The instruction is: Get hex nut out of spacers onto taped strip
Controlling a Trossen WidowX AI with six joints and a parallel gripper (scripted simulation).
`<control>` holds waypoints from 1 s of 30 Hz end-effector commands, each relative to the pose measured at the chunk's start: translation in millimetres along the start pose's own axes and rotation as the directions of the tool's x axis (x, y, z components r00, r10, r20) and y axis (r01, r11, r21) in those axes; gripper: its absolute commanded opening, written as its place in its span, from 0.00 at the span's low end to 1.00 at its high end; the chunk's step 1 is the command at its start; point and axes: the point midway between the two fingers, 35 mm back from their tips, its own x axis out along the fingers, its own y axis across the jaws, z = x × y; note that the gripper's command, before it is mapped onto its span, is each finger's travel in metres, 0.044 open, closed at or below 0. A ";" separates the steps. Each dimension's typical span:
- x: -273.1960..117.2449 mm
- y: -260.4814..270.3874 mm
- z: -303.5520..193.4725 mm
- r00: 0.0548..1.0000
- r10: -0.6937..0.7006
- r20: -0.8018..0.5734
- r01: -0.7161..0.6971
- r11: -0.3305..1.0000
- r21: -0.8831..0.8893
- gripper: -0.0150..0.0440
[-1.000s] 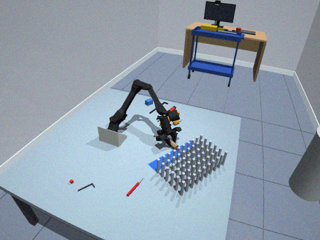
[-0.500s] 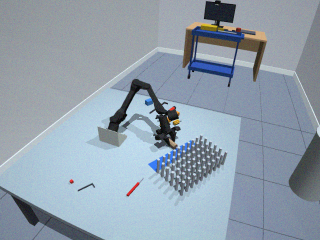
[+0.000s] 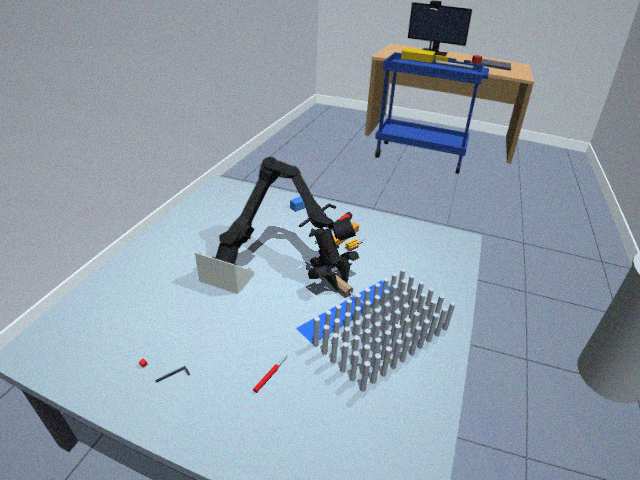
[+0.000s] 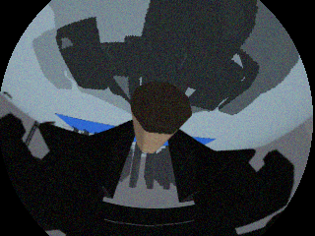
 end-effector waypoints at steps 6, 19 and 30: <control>-3.8 0.4 4.4 1.000 0.002 -0.005 -0.002 1.000 0.006 0.25; -8.3 0.6 11.6 1.000 0.002 -0.005 -0.002 1.000 0.007 0.25; -12.2 0.6 17.7 1.000 0.003 -0.004 -0.003 1.000 0.008 0.25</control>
